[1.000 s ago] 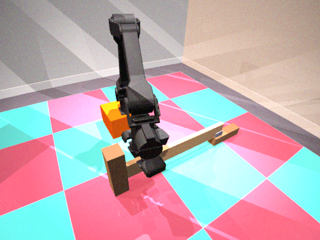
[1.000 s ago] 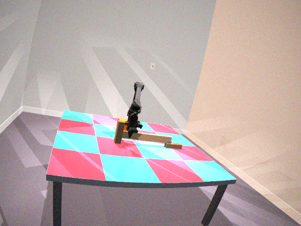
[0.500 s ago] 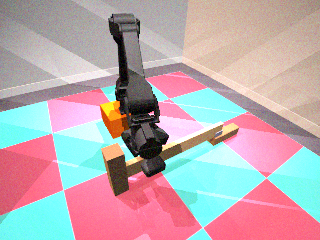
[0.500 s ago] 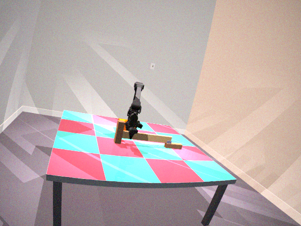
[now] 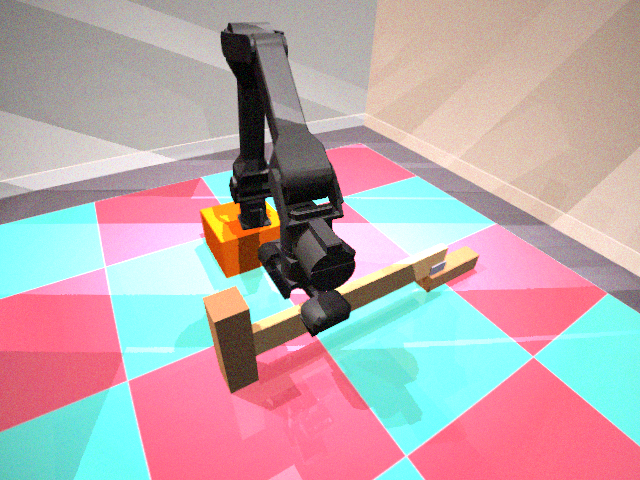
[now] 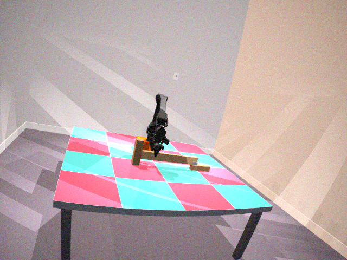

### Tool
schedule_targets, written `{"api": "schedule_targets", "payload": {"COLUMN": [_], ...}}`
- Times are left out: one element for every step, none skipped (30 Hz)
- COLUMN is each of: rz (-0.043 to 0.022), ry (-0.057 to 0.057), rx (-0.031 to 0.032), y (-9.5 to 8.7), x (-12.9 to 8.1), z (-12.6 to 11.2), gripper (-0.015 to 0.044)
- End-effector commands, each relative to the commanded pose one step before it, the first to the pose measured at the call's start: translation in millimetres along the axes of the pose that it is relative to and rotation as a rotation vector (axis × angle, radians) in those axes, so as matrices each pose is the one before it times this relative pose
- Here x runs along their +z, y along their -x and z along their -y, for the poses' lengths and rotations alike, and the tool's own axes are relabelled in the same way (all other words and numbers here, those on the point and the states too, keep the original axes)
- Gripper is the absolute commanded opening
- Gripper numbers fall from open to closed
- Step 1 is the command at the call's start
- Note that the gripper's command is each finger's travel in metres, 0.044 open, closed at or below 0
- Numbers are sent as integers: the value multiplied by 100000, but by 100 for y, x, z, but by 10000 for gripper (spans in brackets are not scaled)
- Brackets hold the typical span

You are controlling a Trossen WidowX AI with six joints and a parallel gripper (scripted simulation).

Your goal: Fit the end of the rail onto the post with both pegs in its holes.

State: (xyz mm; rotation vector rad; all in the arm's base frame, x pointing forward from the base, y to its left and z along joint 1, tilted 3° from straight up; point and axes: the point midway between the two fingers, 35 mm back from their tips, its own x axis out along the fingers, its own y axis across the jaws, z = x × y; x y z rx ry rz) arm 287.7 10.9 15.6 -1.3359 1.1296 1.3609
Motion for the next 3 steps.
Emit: {"api": "schedule_targets", "payload": {"rz": [325,0,0], "ry": [-306,0,0], "rx": [307,0,0], "y": [26,0,0], "x": [122,0,0], "z": [-72,0,0], "gripper": [440,440,440]}}
